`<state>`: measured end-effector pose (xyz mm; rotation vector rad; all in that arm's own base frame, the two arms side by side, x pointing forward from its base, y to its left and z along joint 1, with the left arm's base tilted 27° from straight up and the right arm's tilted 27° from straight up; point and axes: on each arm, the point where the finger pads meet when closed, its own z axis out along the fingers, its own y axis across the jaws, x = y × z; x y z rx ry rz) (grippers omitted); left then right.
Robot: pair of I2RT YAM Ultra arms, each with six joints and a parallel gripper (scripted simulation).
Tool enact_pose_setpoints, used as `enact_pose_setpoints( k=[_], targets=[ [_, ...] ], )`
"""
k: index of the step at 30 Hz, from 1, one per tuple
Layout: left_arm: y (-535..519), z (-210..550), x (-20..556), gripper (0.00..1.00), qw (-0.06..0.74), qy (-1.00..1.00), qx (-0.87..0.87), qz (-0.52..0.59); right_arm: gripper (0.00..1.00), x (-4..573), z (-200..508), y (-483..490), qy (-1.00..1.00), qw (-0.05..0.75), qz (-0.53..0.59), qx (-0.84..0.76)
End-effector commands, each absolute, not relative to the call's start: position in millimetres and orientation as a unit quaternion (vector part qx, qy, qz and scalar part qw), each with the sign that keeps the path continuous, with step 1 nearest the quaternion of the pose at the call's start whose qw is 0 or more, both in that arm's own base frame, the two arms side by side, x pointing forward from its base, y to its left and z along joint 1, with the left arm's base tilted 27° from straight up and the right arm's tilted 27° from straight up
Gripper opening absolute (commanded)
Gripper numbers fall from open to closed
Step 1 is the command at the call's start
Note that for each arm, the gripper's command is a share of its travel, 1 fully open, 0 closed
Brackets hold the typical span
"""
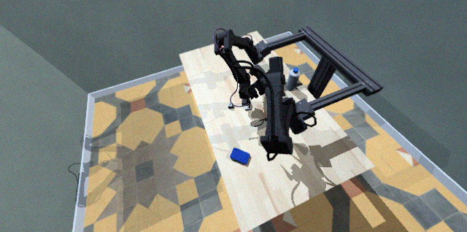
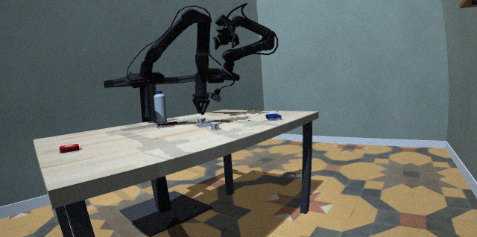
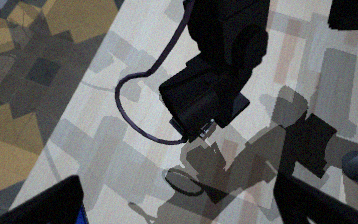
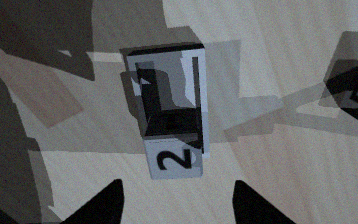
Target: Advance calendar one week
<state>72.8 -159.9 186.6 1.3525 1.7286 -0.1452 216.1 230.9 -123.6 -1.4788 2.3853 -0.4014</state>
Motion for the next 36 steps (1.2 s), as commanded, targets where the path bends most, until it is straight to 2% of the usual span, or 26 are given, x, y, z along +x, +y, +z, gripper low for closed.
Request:
enact_pose_setpoints(
  k=[1, 11, 16, 19, 22, 24, 27, 36],
  targets=[
    [-159.0, 188.5, 74.9, 1.00, 0.459, 0.699, 0.546, -0.050, 0.56, 217.9, -131.4, 234.3, 0.788, 0.178, -0.157, -0.568],
    [-159.0, 188.5, 74.9, 1.00, 0.459, 0.699, 0.546, -0.050, 0.55, 221.2, -143.4, 231.9, 0.792, 0.169, -0.154, -0.566],
    [-159.0, 188.5, 74.9, 1.00, 0.459, 0.699, 0.546, -0.050, 0.45, 229.3, -158.1, 232.5, 0.793, 0.170, -0.152, -0.565],
    [-159.0, 188.5, 74.9, 1.00, 0.459, 0.699, 0.546, -0.050, 0.42, 228.8, -161.1, 233.1, 0.792, 0.169, -0.151, -0.567],
    [-159.0, 188.5, 74.9, 1.00, 0.459, 0.699, 0.546, -0.050, 0.34, 229.5, -161.8, 230.6, 0.792, 0.169, -0.153, -0.566],
    [-159.0, 188.5, 74.9, 1.00, 0.459, 0.699, 0.546, -0.050, 0.34, 229.5, -161.8, 230.6, 0.792, 0.169, -0.153, -0.566],
    [-159.0, 188.5, 74.9, 1.00, 0.459, 0.699, 0.546, -0.050, 0.27, 228.2, -162.0, 231.5, 0.791, 0.169, -0.153, -0.568],
    [-159.0, 188.5, 74.9, 1.00, 0.459, 0.699, 0.546, -0.050, 0.27, 209.2, -111.7, 237.0, 0.791, 0.179, -0.154, -0.564]
  ],
)
